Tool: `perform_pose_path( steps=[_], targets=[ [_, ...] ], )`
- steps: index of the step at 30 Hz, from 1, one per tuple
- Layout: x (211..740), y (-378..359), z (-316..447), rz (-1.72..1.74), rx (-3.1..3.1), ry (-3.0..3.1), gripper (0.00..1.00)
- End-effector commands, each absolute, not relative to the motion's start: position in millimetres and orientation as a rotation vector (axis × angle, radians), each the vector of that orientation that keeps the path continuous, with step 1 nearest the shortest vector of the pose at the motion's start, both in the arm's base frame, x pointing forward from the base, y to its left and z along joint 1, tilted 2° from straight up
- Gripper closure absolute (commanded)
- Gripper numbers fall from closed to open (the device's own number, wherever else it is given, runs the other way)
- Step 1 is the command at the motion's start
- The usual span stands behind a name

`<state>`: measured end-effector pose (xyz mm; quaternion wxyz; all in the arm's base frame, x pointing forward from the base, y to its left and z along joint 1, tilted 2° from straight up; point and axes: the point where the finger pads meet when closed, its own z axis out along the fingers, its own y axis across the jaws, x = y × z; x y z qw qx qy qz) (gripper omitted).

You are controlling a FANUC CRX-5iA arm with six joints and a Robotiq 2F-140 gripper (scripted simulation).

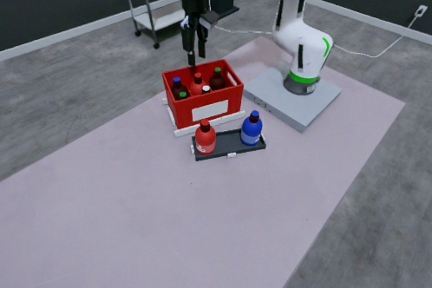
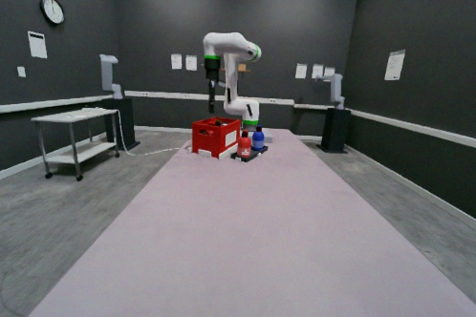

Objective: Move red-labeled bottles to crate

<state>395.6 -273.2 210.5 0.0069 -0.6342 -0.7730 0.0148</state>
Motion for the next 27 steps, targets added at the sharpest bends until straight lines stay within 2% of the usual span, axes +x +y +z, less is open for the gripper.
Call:
perform_pose_path(
  steps=[1, 7, 8, 27],
  targets=[
    [395.9, -273.5, 212.9, 0.046, -1.985, -2.419, 0.56],
    [395.9, -273.5, 213.6, 0.046, -1.985, -2.419, 0.56],
    [395.9, -273.5, 213.6, 0.046, -1.985, -2.419, 0.90],
    [395.9, -273.5, 213.6, 0.046, -1.985, -2.419, 0.90]
  ],
)
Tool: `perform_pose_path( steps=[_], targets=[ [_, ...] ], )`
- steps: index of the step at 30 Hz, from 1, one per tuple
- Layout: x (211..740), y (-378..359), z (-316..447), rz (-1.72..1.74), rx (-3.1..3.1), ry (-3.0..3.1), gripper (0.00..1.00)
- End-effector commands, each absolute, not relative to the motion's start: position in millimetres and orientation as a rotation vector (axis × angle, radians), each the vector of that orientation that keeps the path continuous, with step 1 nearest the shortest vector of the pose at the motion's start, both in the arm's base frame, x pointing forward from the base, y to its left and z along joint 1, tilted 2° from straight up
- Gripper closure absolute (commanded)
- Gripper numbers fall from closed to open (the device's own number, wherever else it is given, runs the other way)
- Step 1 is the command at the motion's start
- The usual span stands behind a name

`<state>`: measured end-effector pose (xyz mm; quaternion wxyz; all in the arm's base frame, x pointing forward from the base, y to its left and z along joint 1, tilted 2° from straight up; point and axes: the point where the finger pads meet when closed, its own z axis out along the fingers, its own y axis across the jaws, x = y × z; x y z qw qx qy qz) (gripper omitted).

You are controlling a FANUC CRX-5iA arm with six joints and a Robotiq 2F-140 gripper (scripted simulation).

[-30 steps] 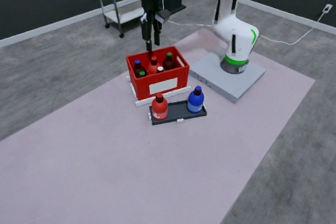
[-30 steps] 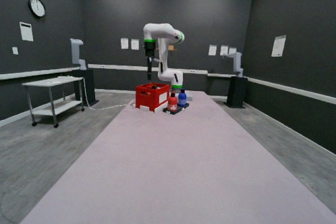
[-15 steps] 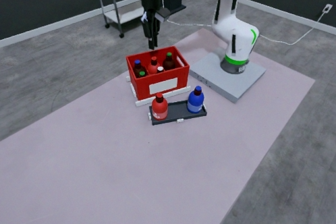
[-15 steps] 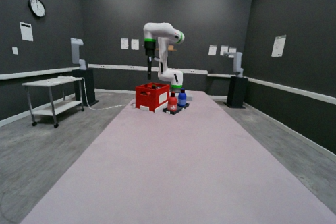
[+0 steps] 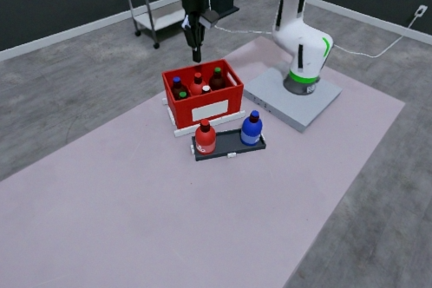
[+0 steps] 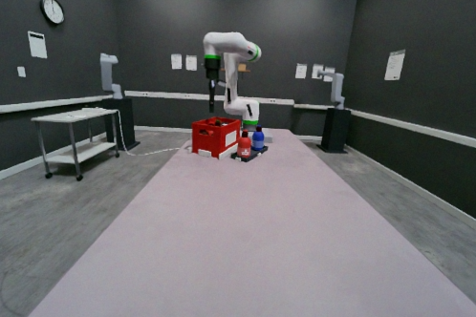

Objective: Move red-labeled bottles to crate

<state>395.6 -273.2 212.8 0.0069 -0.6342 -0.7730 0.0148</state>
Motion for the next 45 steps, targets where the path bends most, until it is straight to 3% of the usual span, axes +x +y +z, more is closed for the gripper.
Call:
perform_pose_path(
  steps=[1, 17, 31, 44, 45],
  targets=[
    [395.9, -273.5, 213.6, 0.046, -1.985, -2.419, 0.90],
    [396.8, -272.7, 213.6, 0.046, -1.985, -2.419, 0.90],
    [494.9, -167.3, 210.1, 0.045, -1.985, -2.420, 0.90],
    [546.8, -71.6, 204.5, 0.046, -1.985, -2.420, 0.90],
    [546.8, -71.6, 204.5, 0.046, -1.985, -2.420, 0.56]
  ],
)
